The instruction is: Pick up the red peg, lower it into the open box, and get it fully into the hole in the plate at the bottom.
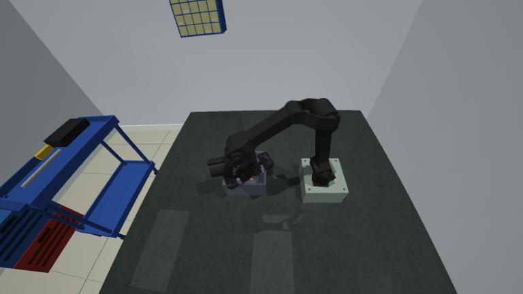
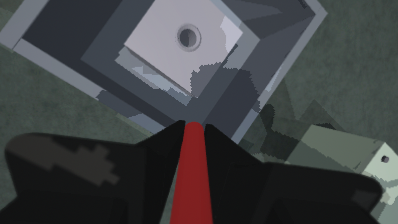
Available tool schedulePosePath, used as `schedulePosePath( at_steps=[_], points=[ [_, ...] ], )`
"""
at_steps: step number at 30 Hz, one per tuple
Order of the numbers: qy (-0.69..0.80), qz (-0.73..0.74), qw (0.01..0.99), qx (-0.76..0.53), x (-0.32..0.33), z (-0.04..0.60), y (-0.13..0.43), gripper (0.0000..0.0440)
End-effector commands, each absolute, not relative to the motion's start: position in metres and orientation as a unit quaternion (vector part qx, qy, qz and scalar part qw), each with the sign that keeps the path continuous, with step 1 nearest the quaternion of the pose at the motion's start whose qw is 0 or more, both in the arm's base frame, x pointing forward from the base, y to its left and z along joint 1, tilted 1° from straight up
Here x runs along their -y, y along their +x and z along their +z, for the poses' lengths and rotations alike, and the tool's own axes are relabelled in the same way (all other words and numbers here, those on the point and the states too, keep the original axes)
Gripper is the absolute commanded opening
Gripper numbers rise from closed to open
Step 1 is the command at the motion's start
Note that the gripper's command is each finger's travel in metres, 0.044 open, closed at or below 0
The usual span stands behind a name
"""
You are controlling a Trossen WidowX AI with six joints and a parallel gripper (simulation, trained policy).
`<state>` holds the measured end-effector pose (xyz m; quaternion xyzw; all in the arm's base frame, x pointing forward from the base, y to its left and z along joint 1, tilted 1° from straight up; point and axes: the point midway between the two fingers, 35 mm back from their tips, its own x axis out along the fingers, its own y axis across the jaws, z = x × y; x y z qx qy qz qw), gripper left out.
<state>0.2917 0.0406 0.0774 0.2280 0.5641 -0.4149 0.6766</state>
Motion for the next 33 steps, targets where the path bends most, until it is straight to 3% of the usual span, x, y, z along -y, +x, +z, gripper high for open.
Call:
schedulePosePath(
  at_steps=[1, 21, 23, 28, 32, 33],
  points=[
    [0.234, -0.417, 0.677, -0.559, -0.024, 0.075, 0.305, 0.0000],
    [0.238, -0.357, 0.675, -0.600, 0.030, 0.029, 0.342, 0.0004],
    [0.235, -0.348, 0.672, -0.609, 0.031, 0.022, 0.341, 0.0029],
    [0.234, -0.333, 0.664, -0.627, 0.032, 0.007, 0.341, 0.0144],
    [0.229, -0.318, 0.670, -0.630, 0.039, 0.006, 0.349, 0.0163],
    [0.230, -0.315, 0.671, -0.631, 0.040, 0.007, 0.352, 0.0184]
  ],
)
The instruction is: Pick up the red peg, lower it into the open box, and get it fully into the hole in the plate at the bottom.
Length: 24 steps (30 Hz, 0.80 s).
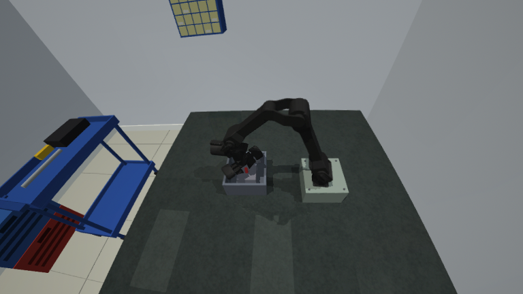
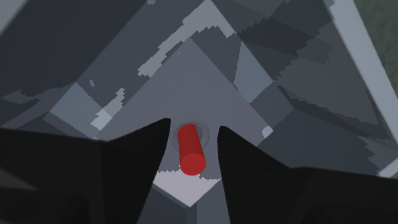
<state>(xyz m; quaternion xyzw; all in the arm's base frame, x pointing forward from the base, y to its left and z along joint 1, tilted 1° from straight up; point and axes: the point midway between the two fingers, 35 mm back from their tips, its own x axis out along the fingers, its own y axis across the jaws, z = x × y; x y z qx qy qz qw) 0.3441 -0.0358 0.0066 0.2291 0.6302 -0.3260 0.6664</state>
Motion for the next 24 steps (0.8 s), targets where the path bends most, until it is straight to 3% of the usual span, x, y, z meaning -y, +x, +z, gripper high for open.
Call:
schedulePosePath(
  at_steps=[1, 11, 24],
  points=[
    [0.232, -0.314, 0.669, -0.632, 0.041, 0.008, 0.354, 0.0208],
    [0.262, -0.292, 0.667, -0.633, 0.044, 0.021, 0.388, 0.0430],
    [0.299, -0.243, 0.695, -0.606, 0.036, 0.045, 0.437, 0.0440]
  ],
)
